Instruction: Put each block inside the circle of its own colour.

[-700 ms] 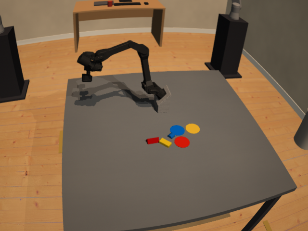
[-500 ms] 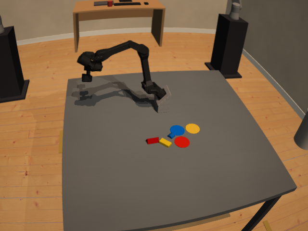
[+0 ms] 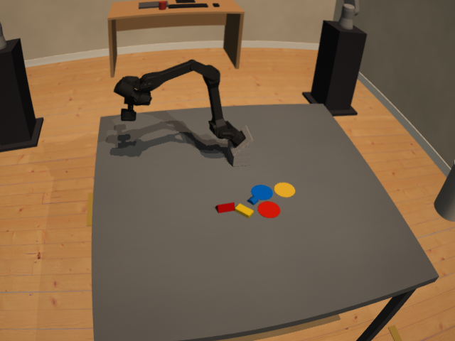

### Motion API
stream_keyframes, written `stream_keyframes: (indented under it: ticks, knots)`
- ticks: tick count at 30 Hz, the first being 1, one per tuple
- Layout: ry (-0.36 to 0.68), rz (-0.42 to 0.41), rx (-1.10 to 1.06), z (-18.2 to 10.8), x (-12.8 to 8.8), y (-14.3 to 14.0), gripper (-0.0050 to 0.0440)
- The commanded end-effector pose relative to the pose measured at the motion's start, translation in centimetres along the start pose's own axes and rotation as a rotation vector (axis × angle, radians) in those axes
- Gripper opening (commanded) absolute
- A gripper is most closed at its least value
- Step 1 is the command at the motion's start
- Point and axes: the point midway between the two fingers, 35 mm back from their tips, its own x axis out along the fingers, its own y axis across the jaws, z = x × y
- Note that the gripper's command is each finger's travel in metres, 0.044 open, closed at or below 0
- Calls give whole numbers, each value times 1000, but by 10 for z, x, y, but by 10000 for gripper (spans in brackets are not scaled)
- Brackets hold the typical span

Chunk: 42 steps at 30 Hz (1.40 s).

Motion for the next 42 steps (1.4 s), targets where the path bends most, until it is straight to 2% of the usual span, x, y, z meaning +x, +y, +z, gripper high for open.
stream_keyframes:
  ticks: [1,4,7,11,13,14,19,24,28,30,31,34,42]
  knots:
    - [10,-26,-36,-1,-1,-6,328]
    - [28,-87,-137,-4,-3,-28,265]
    - [69,-185,-307,-7,-10,-63,265]
    - [143,-296,-509,-8,-29,-119,265]
    - [143,-296,-509,-8,-29,-119,265]
    - [185,-357,-641,-10,-34,-128,265]
    - [296,-449,-898,-2,-75,-198,265]
    - [418,-532,-1168,7,-100,-229,265]
    - [531,-576,-1385,18,-128,-256,265]
    - [531,-576,-1385,18,-128,-256,265]
    - [599,-590,-1517,22,-135,-262,265]
    - [695,-609,-1653,39,-169,-287,265]
    - [986,-609,-2055,74,-226,-317,265]
